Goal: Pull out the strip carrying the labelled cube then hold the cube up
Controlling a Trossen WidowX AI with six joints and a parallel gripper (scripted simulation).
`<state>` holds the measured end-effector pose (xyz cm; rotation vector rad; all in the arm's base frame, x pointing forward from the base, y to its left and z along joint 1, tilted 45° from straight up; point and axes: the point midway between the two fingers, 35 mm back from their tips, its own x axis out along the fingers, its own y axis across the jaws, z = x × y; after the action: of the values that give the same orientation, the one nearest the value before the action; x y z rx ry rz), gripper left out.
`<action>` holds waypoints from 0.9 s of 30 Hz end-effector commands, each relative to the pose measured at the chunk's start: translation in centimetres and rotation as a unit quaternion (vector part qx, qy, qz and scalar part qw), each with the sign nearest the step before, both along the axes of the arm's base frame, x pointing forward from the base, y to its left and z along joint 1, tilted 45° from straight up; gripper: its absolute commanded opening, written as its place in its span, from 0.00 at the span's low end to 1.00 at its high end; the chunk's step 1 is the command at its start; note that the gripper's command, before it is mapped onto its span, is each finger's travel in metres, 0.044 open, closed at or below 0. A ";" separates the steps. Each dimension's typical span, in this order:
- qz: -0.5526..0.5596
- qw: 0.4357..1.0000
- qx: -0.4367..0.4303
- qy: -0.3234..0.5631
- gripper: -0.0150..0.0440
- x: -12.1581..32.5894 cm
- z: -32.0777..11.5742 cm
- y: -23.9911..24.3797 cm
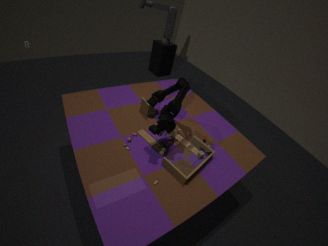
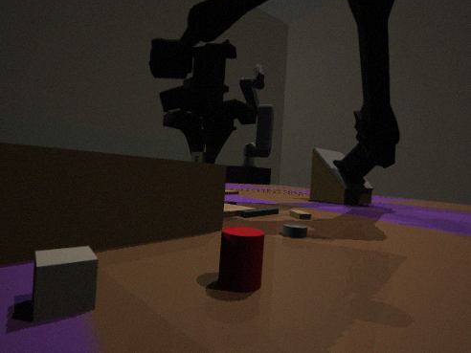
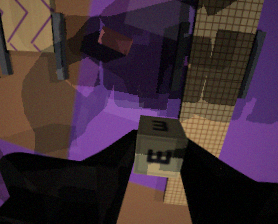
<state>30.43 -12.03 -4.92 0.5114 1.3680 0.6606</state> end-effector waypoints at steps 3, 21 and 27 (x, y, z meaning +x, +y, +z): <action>0.001 1.000 -0.003 -0.002 0.25 -1.9 0.5 0.6; 0.001 1.000 -0.003 -0.001 0.25 -2.7 3.1 -1.7; 0.001 1.000 -0.003 -0.001 0.25 -2.7 3.1 -1.7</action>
<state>27.69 -13.53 -1.95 0.5150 1.3701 0.6588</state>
